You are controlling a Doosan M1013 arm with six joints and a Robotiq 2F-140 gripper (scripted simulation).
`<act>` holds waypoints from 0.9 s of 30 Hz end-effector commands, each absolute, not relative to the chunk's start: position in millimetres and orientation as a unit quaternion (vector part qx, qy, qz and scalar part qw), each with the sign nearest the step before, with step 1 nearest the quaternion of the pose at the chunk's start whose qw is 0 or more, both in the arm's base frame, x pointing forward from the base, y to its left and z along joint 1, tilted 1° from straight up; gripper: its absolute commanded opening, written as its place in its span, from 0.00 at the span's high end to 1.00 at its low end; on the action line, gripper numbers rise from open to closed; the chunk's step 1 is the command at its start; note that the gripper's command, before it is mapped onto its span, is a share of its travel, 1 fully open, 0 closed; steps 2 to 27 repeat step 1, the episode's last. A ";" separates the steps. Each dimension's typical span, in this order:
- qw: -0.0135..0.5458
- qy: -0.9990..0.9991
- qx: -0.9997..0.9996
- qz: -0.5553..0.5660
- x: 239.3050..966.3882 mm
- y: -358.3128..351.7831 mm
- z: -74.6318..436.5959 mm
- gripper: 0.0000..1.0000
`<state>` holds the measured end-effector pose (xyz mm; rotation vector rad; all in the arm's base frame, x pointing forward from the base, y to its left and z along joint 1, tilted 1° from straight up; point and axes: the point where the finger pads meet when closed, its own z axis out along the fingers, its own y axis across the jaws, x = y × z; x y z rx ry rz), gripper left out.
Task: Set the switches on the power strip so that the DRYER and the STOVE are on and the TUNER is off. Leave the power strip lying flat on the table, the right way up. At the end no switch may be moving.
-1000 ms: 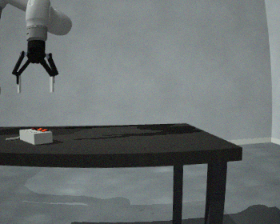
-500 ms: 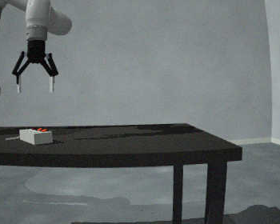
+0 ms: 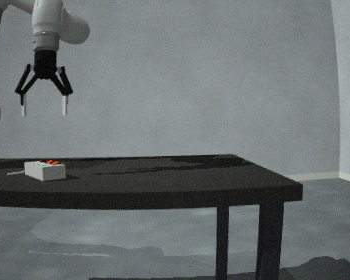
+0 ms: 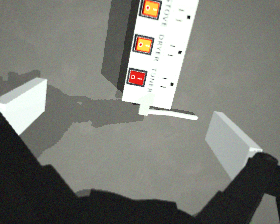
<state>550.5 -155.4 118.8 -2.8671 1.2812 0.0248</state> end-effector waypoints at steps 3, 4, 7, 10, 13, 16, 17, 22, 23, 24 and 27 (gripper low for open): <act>0.001 0.408 -0.913 0.008 550.5 -155.4 118.8 0.00; 0.001 0.408 -0.913 0.008 550.5 -155.4 118.8 0.00; 0.001 0.408 -0.913 0.008 550.5 -155.4 118.8 0.00; 0.001 0.408 -0.913 0.008 550.5 -155.4 118.8 0.00; 0.001 0.408 -0.913 0.008 550.5 -155.4 118.8 0.00; 0.001 0.408 -0.913 0.008 550.5 -155.4 118.8 0.00; 0.001 0.408 -0.913 0.008 550.5 -155.4 118.8 0.00; 0.001 0.408 -0.913 0.008 550.5 -155.4 118.8 0.00; 0.001 0.408 -0.913 0.008 550.5 -155.4 118.8 0.00; 0.001 0.408 -0.913 0.008 550.5 -155.4 118.8 0.00; 0.001 0.408 -0.913 0.008 550.5 -155.4 118.8 0.00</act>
